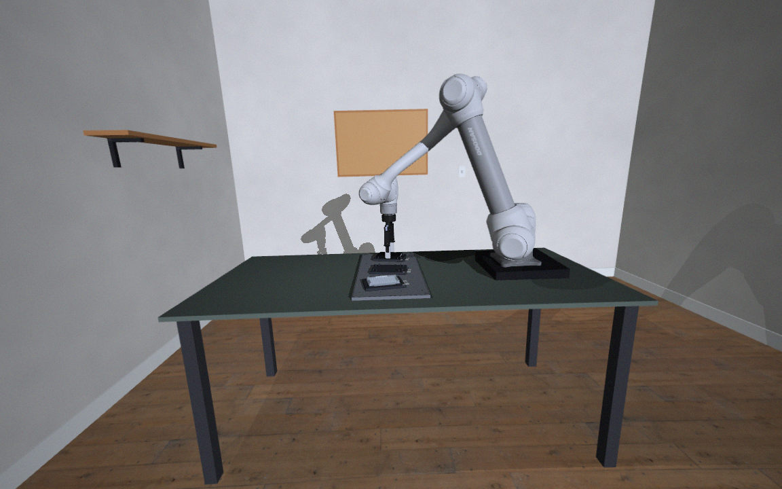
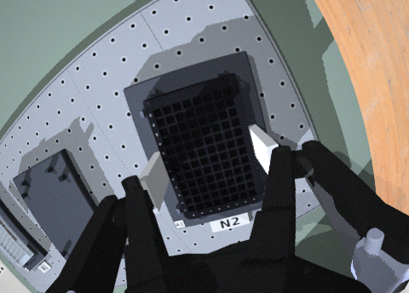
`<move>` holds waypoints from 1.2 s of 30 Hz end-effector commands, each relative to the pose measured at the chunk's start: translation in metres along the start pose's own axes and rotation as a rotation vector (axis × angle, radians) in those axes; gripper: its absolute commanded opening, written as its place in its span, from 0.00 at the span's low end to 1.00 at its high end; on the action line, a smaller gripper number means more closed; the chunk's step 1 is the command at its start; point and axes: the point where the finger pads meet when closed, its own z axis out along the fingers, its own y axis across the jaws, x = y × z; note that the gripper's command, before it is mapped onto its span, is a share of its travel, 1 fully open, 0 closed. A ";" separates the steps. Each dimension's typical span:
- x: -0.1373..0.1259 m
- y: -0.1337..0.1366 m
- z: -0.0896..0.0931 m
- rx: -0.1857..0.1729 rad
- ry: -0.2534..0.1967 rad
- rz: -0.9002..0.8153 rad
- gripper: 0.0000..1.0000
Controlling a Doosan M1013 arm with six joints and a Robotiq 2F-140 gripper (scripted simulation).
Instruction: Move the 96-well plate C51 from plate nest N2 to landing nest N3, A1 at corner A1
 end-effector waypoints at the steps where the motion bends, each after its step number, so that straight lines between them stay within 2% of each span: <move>1: 0.000 0.000 0.000 0.000 0.000 0.000 0.00; 20: 0.000 0.000 -0.002 0.000 0.000 0.000 0.00; 36: 0.000 0.000 -0.029 0.000 0.000 0.000 0.00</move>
